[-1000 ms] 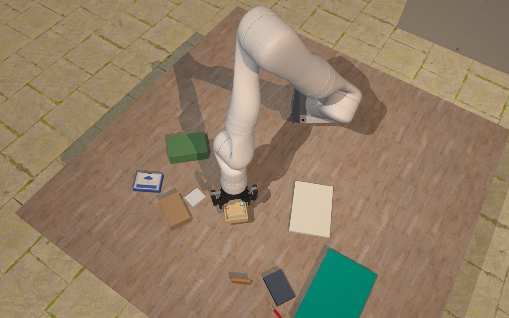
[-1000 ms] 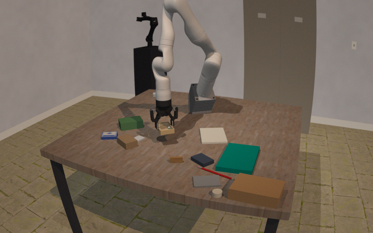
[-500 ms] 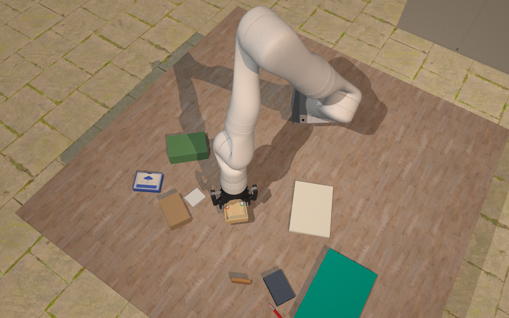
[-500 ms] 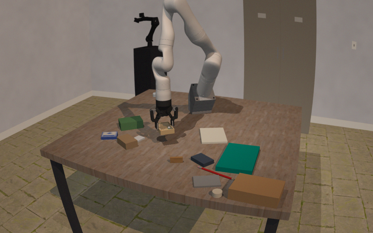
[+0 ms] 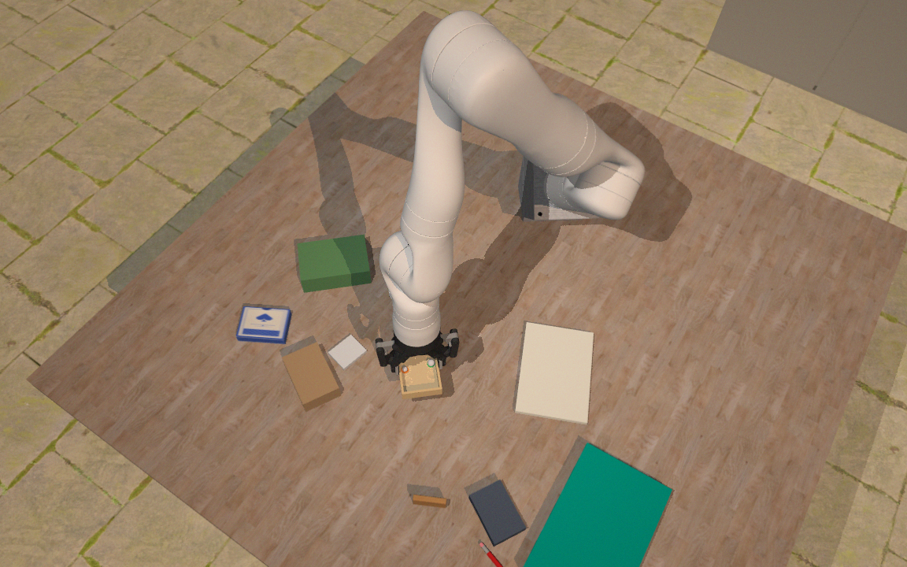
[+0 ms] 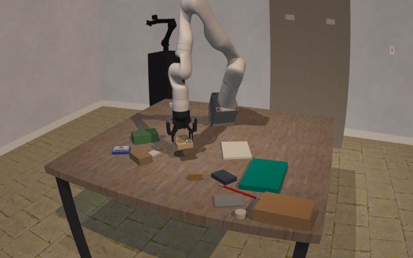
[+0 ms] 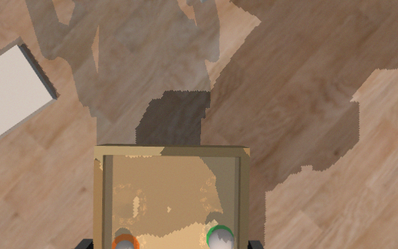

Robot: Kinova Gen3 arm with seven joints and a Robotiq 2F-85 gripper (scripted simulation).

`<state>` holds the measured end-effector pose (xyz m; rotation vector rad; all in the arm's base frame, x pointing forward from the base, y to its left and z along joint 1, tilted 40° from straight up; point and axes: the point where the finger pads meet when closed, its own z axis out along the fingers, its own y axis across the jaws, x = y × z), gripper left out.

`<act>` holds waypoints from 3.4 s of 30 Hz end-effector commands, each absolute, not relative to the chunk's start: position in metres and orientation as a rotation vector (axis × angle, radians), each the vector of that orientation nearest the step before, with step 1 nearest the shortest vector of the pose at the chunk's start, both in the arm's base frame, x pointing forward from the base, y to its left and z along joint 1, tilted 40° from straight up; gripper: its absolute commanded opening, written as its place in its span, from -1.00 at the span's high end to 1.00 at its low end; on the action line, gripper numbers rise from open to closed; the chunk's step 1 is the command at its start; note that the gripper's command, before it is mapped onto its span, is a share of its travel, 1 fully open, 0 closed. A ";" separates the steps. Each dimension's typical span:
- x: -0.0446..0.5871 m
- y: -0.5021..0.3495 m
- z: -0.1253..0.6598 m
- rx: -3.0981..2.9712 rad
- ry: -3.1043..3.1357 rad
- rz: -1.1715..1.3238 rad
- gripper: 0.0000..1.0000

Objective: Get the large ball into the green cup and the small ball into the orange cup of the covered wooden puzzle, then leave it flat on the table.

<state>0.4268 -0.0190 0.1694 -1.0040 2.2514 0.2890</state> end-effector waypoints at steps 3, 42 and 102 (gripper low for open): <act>0.426 -0.019 0.170 -1.008 2.246 0.288 -0.48; 0.430 -0.015 0.166 -1.011 2.245 0.282 -0.48; 0.461 0.011 0.119 -1.007 2.246 0.281 -0.48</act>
